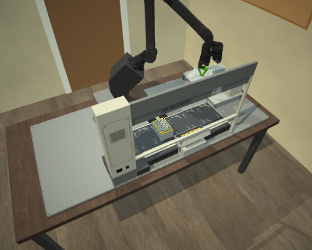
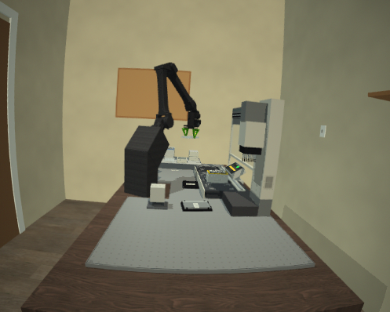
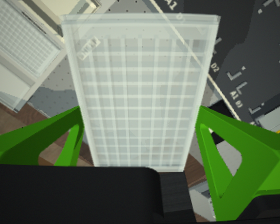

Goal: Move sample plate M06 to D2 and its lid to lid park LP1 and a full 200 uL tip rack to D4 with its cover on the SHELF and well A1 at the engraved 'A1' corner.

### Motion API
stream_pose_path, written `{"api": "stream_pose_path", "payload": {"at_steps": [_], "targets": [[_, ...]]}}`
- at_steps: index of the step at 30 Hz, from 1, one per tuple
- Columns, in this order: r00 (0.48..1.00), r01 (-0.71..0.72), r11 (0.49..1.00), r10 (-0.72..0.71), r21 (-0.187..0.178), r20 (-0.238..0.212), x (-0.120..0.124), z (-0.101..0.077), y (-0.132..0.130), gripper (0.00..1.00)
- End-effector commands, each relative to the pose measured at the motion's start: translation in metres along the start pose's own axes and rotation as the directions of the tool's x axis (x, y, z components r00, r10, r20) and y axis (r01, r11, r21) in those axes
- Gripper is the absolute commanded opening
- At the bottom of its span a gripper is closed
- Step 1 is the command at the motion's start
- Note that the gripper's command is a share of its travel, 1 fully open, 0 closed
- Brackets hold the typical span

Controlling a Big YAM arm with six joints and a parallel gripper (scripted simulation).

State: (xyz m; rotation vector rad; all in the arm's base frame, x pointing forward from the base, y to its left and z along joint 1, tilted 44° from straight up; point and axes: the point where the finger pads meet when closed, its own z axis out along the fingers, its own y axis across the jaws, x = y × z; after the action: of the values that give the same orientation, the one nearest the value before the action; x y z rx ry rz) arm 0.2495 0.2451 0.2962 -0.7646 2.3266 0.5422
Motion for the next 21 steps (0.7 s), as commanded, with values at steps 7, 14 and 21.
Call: {"api": "stream_pose_path", "payload": {"at_steps": [7,14,21], "targets": [[0.982,-0.18,0.983,0.181,-0.015,0.049,-0.0169,-0.0134,0.0043,0.0],[0.959,-0.278,0.96,0.278,-0.02,0.047,-0.0169,-0.0134,0.0042,0.0],[0.911,-0.409,0.912,0.41,-0.026,0.044,-0.0168,-0.0134,0.0041,0.0]]}}
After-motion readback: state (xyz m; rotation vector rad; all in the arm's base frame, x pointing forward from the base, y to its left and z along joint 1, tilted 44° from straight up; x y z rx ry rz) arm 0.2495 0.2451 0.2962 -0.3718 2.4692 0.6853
